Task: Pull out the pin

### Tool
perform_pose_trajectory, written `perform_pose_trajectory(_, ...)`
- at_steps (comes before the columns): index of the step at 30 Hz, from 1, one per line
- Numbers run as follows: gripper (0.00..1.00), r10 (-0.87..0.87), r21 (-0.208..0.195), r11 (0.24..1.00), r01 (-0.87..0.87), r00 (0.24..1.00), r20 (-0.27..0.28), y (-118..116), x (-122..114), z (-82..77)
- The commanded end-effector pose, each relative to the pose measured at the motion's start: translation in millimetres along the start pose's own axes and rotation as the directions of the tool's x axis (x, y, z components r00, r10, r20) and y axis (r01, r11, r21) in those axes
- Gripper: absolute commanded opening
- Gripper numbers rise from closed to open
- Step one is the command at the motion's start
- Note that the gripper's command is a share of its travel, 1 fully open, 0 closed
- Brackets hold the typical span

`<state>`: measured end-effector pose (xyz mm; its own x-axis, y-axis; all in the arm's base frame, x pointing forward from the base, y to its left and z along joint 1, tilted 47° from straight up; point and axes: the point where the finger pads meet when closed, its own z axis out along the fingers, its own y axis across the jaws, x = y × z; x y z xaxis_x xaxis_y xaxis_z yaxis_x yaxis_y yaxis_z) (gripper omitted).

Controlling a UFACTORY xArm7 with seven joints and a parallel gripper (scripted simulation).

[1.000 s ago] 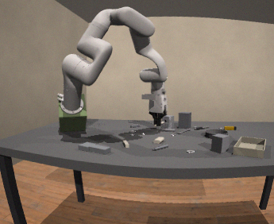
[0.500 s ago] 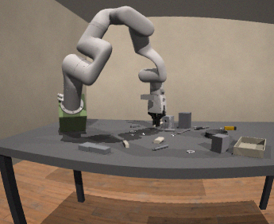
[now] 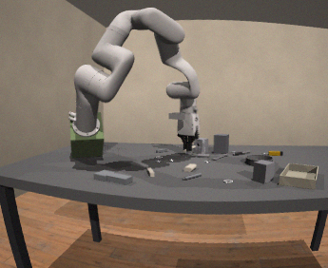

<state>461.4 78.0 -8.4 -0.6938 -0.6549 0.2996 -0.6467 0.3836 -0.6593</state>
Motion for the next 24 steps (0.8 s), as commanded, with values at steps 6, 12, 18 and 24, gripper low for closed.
perform_pose_trajectory(6, 0.0, -0.002, -0.001, 1.0, 0.002, 1.0, 0.003, 1.1, 6.7, 0.0)
perform_pose_trajectory(12, 0.0, -0.002, -0.001, 1.0, 0.002, 1.0, 0.003, 1.1, 6.7, 0.0)
perform_pose_trajectory(18, 0.0, -0.001, -0.001, 1.0, 0.001, 1.0, 0.004, 0.5, 5.5, -0.2)
perform_pose_trajectory(24, 0.0, -0.001, -0.001, 1.0, 0.001, 1.0, 0.004, 0.1, 4.7, -0.4)
